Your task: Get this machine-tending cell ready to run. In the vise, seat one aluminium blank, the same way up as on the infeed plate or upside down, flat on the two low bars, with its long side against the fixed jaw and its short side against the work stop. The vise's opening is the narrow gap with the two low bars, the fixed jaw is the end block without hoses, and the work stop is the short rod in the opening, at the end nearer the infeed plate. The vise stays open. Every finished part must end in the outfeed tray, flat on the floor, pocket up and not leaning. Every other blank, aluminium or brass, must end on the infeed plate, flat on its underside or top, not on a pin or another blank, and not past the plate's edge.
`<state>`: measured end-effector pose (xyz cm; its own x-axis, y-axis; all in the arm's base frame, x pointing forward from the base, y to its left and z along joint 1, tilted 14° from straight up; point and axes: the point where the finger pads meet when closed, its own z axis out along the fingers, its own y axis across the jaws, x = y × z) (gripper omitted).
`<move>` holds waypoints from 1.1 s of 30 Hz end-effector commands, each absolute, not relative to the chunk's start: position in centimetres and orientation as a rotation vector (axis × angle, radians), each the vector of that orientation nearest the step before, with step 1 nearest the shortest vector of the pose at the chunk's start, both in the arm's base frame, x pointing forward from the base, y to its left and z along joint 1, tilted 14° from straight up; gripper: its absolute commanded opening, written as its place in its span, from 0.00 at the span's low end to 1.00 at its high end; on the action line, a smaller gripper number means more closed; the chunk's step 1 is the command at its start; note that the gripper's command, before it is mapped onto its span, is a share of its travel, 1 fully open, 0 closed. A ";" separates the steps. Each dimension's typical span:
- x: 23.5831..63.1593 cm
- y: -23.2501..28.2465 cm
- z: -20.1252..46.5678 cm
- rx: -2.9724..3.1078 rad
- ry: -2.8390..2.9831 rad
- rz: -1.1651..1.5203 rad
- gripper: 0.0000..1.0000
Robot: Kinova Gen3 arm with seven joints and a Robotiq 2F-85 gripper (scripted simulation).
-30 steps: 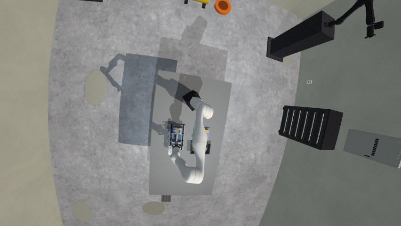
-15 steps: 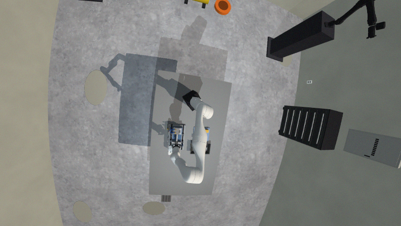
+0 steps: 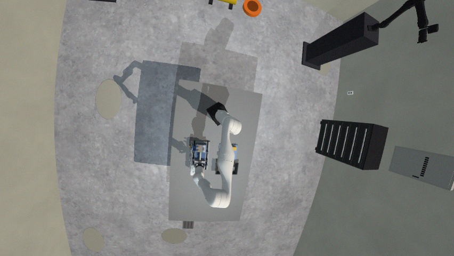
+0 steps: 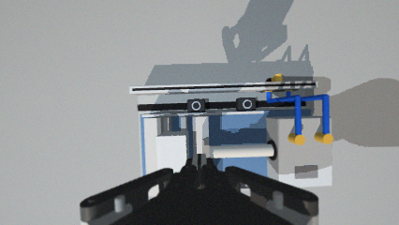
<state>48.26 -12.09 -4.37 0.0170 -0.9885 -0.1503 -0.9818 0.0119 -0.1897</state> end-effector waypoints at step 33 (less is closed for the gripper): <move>48.5 -11.9 -5.5 -2.051 2.047 -0.042 0.00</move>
